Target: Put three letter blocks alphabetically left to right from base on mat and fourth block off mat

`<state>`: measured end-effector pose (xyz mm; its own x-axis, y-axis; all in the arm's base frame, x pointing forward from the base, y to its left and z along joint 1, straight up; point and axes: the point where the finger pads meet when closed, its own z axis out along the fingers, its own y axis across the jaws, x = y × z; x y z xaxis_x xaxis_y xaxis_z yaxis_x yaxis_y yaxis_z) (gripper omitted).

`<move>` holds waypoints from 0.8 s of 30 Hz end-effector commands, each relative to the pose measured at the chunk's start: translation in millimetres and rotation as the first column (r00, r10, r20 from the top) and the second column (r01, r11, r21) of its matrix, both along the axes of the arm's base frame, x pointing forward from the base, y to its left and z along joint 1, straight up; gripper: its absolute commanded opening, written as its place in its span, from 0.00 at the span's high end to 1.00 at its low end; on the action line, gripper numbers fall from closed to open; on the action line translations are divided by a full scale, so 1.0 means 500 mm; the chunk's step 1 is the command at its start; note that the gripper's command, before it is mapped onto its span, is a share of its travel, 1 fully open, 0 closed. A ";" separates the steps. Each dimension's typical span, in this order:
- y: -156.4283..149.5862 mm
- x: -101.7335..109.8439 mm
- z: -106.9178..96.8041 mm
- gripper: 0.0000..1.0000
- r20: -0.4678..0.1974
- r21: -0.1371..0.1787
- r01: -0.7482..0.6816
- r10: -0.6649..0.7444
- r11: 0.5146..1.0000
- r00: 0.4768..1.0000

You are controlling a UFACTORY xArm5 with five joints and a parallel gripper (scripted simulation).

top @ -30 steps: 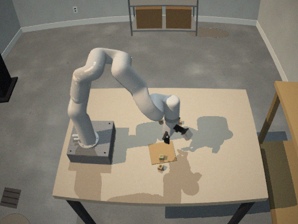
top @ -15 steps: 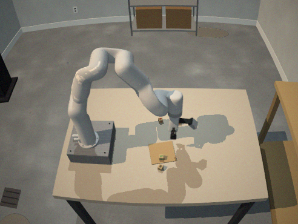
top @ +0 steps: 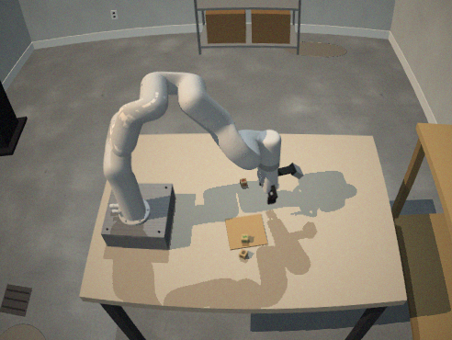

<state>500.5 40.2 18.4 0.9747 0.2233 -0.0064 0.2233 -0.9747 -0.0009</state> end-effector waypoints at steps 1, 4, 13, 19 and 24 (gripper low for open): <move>0.023 0.013 0.001 0.00 0.002 0.001 -0.139 0.139 0.990 0.990; 0.039 0.019 0.000 0.00 0.002 0.001 -0.227 0.227 0.974 0.974; 0.080 0.032 -0.003 0.00 0.002 0.002 -0.450 0.450 0.893 0.893; 0.114 0.042 -0.005 0.00 0.002 0.003 -0.608 0.608 0.794 0.794; 0.141 0.048 -0.008 0.00 0.003 0.003 -0.719 0.719 0.695 0.695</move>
<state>520.5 100.9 13.8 0.6072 0.7945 -0.0049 0.7945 -0.6073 -0.0043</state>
